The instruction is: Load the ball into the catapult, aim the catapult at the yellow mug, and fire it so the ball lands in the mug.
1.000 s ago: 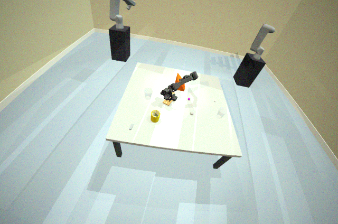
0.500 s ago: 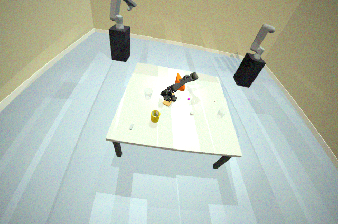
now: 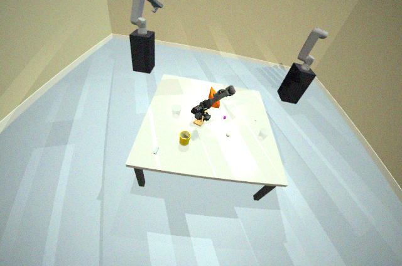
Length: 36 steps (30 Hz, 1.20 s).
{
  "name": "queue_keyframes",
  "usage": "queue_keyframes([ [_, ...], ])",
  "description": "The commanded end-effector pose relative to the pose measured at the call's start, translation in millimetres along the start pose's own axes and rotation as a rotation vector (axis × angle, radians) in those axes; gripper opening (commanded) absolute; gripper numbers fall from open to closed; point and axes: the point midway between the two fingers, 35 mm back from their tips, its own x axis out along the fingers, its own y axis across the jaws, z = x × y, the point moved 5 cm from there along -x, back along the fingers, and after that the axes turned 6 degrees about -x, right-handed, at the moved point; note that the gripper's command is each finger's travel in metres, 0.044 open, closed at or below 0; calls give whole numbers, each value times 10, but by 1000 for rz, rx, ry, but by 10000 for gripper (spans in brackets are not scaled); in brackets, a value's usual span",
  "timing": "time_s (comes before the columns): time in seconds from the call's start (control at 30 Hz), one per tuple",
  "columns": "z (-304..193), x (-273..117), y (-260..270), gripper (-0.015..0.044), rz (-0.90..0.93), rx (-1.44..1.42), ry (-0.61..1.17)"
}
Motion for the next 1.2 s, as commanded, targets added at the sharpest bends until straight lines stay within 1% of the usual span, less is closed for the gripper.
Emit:
queue_keyframes([
  [0.0, 40, -377, -20, 440, -8, -2, -14],
  [0.07, 21, -729, -19, 440, -8, -1, -13],
  [0.13, -10, -945, -14, 440, -8, -1, -12],
  [0.27, -15, -973, -13, 440, -7, -1, -11],
  [0.3, 6, -851, -34, 440, -5, 5, -20],
  [0.53, -35, -905, -20, 440, -4, 2, -25],
  [0.63, -22, -564, -20, 440, -3, 2, -25],
  [0.7, -26, -460, -18, 440, -2, 1, -25],
  [0.9, -24, -438, -18, 440, -2, 1, -25],
  [1.17, -13, -307, -19, 440, -2, 1, -25],
])
